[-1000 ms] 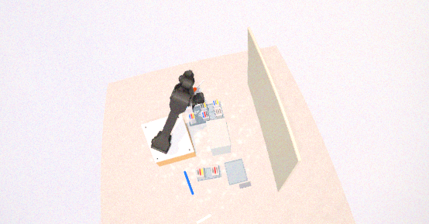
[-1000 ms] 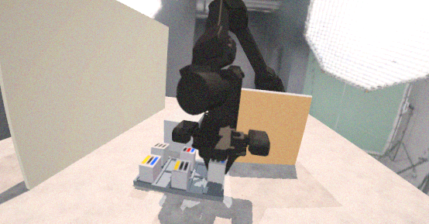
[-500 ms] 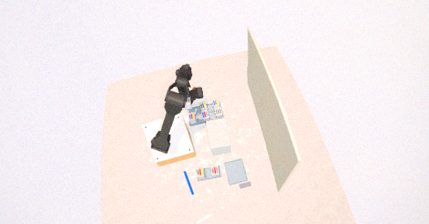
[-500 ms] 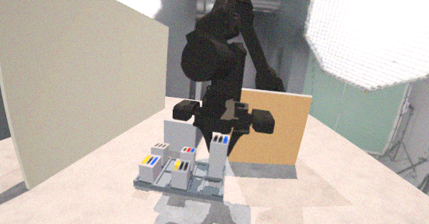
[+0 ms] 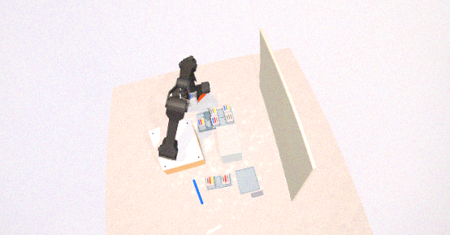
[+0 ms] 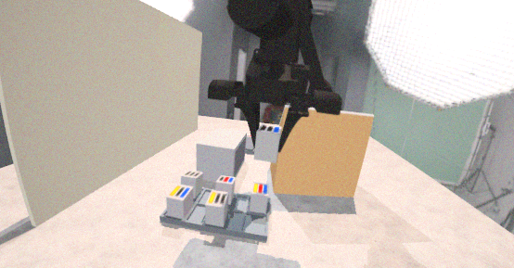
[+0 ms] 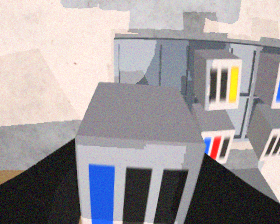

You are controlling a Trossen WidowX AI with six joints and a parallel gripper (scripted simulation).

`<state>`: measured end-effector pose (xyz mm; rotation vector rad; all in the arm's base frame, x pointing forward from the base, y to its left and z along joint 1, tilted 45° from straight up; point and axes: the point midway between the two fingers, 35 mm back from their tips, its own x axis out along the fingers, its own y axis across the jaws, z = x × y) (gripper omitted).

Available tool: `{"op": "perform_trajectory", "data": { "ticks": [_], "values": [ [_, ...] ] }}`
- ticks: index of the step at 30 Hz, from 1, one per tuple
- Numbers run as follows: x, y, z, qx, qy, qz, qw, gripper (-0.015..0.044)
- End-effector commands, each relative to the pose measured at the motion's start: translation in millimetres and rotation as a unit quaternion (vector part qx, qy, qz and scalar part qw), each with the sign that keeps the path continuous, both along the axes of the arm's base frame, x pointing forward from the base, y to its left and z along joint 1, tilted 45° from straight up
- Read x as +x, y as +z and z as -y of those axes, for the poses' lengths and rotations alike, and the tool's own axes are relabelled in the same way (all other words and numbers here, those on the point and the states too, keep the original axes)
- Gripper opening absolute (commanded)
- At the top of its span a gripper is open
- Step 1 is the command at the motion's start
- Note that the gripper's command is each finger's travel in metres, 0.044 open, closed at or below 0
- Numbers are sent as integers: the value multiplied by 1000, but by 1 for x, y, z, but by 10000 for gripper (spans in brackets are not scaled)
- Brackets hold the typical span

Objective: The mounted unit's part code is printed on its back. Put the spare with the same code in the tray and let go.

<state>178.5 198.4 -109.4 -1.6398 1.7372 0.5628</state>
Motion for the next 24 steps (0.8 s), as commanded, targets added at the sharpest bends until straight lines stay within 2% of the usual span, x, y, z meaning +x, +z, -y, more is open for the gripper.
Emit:
{"op": "perform_trajectory", "data": {
  "ticks": [1,10,24],
  "values": [
    [0,5,-5,1,-3,0,1000,0],
    [49,42,10,28,3,-9,1000,0],
    [110,101,63,58,-29,18,998,0]
  ]
}}
